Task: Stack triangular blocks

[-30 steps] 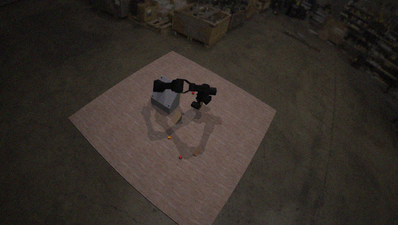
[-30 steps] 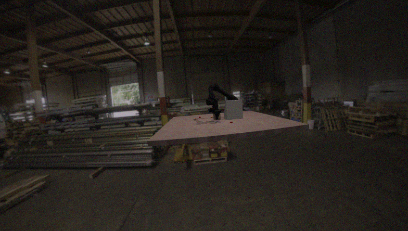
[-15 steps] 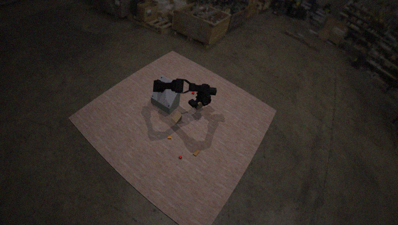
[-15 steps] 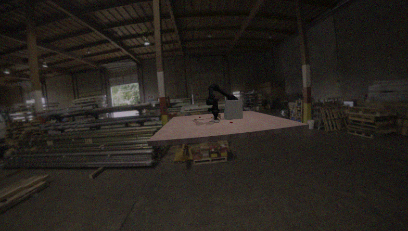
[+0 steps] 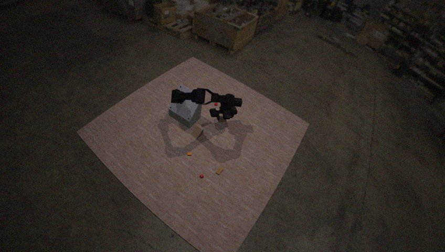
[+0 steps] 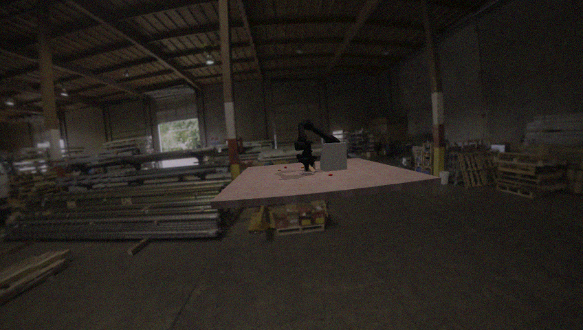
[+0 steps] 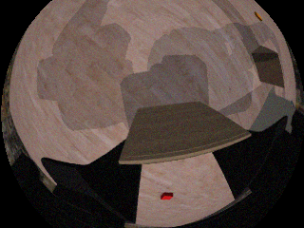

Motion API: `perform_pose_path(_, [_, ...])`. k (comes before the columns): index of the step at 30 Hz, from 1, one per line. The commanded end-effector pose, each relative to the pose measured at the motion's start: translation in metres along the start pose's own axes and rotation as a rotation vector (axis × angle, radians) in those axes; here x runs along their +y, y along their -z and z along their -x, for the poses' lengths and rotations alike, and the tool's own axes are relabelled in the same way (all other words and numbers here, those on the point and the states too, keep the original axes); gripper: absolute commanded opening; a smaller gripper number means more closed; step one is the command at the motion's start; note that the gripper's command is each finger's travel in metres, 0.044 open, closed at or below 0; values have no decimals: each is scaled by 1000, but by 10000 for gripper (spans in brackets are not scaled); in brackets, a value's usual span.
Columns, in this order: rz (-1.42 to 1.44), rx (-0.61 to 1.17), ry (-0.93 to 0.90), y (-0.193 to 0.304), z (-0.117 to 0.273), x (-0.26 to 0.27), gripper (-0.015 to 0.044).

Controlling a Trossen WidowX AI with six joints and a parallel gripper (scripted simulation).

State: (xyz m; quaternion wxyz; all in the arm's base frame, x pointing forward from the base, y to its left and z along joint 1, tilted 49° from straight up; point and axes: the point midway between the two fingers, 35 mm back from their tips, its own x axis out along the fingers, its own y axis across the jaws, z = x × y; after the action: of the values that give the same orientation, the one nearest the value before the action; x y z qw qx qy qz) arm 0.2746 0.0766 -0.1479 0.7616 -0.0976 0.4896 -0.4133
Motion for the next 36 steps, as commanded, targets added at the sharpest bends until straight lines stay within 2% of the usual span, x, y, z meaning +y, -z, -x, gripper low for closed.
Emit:
perform_pose_path(1, [-102, 3, -4, 0, 0, 1, 0])
perform_pose_path(16, [-461, 4, -5, 0, 0, 1, 0])
perform_pose_path(36, [-436, 0, -3, 0, -25, 0, 0])
